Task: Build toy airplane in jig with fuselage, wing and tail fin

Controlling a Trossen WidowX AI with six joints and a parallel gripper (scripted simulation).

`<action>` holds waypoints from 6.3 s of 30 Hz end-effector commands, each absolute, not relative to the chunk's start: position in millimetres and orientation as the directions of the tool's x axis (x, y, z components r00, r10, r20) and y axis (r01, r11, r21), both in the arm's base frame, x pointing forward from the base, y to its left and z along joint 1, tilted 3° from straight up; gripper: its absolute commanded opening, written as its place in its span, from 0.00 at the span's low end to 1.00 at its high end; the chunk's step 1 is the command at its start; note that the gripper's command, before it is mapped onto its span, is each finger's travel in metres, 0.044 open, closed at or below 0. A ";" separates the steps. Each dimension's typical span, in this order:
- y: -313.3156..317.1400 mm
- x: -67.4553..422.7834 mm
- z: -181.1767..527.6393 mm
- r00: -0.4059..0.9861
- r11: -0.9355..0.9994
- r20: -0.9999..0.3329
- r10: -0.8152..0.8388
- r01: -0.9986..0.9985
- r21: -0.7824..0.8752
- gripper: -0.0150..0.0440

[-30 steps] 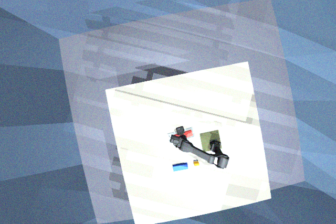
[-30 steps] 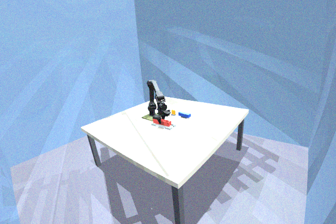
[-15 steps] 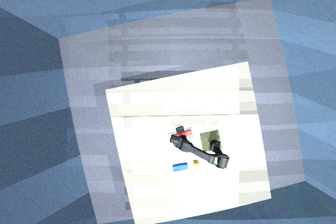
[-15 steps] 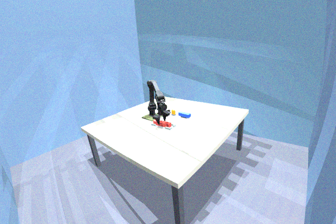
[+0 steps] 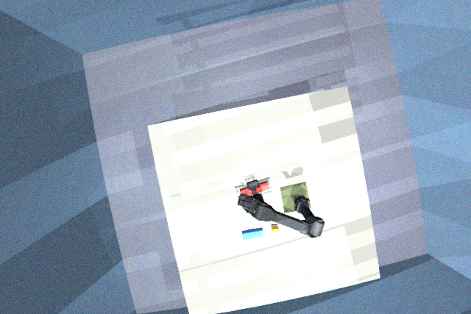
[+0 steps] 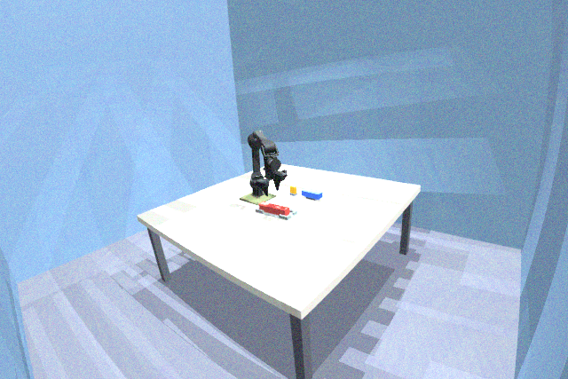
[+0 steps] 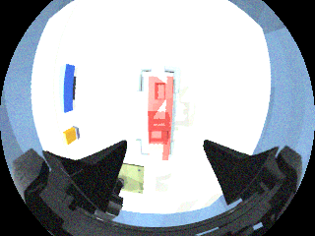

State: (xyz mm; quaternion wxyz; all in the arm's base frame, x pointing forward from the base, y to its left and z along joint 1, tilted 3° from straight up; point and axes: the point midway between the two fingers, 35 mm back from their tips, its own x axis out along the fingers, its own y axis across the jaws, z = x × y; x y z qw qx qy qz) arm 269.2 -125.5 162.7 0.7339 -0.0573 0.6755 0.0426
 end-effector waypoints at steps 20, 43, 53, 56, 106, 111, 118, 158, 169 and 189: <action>-56.4 306.3 175.2 0.080 1.000 -0.997 -0.002 -0.023 -0.004 1.00; 153.6 319.8 138.4 0.085 1.000 -0.996 0.022 -0.019 0.021 1.00; 153.9 321.4 115.7 0.085 1.000 -0.996 0.022 -0.019 0.021 1.00; 154.0 321.5 114.7 0.085 1.000 -0.996 0.022 -0.019 0.021 1.00; 155.2 324.9 82.6 0.082 1.000 -0.996 0.019 -0.012 0.018 0.25; 154.7 325.4 95.5 0.077 1.000 -0.997 0.014 -0.009 0.013 0.25; 155.7 326.2 118.3 0.079 1.000 -0.997 0.016 -0.011 0.015 0.25; 118.2 320.7 196.1 0.083 0.991 -0.996 0.018 0.131 0.029 0.25; 82.4 323.6 190.9 0.082 0.958 -0.997 0.014 0.286 0.037 0.25; 17.7 318.0 180.1 0.080 0.831 -0.997 0.007 0.554 0.050 0.25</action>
